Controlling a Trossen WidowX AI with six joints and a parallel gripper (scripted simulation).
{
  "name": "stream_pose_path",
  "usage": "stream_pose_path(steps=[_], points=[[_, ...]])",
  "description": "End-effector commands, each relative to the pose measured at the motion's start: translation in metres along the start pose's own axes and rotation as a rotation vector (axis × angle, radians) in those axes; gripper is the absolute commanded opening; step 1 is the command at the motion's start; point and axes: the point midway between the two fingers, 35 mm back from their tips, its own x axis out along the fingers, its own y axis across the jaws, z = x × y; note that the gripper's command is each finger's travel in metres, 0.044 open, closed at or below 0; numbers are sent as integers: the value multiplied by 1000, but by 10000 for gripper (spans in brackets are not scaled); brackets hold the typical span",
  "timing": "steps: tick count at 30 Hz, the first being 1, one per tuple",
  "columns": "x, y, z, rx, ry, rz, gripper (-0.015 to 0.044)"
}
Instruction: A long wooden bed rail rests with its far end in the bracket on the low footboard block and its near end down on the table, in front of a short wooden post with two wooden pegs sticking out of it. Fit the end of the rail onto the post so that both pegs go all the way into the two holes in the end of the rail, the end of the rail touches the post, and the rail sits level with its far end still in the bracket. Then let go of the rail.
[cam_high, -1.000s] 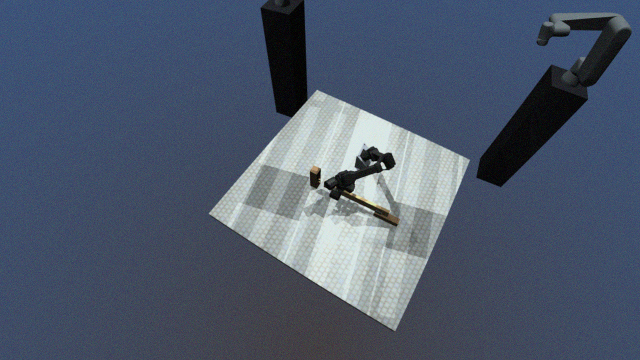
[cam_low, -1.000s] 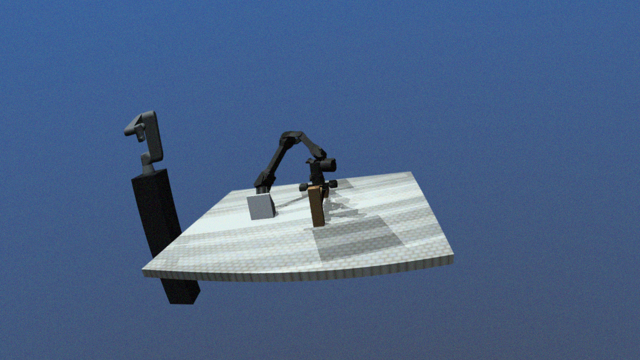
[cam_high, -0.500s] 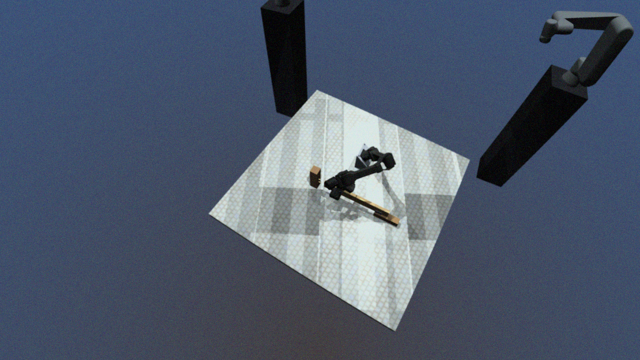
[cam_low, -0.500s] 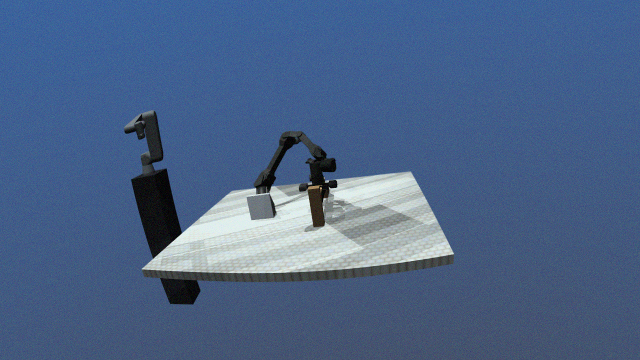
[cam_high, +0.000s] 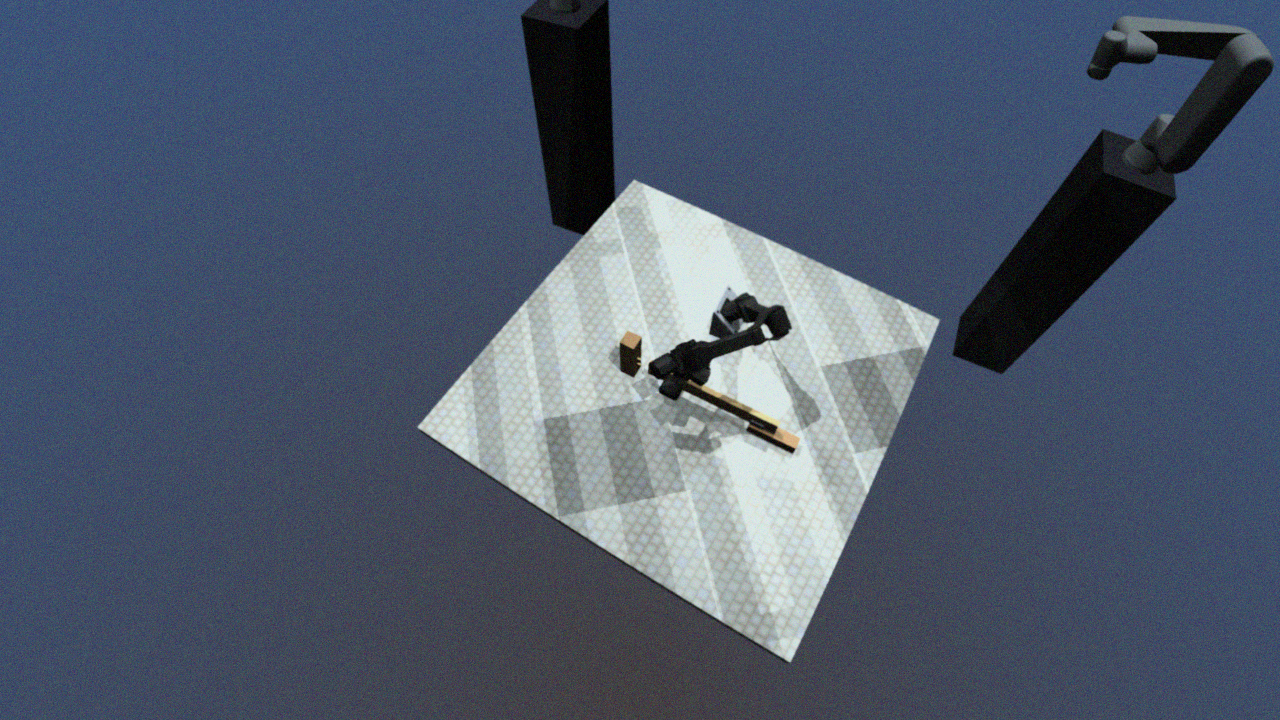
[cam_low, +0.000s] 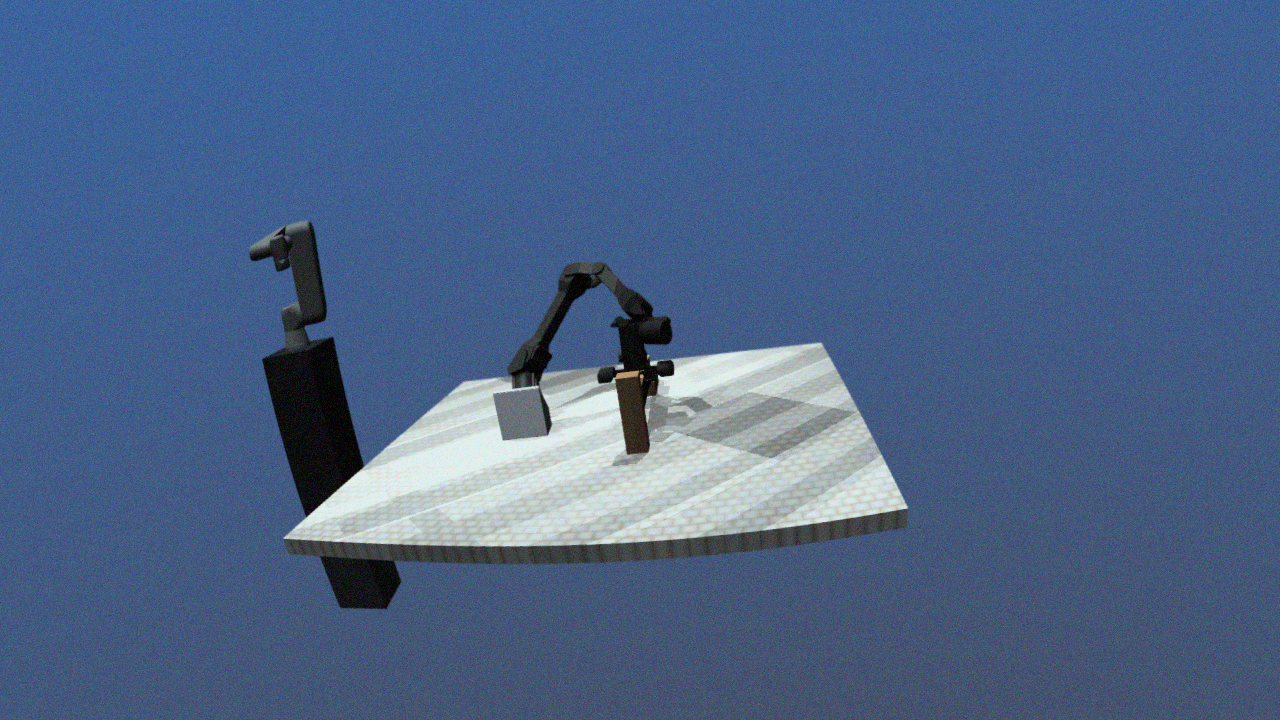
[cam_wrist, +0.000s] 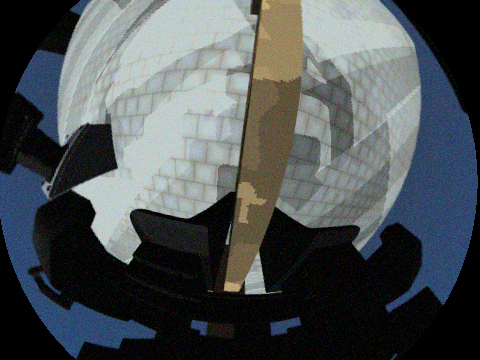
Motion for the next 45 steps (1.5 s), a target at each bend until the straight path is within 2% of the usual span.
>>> stream_pose_path(steps=[1, 45], points=[[-1, 0, -1, 3, -6, -10, 0], [0, 0, 3, 3, -6, -10, 0]])
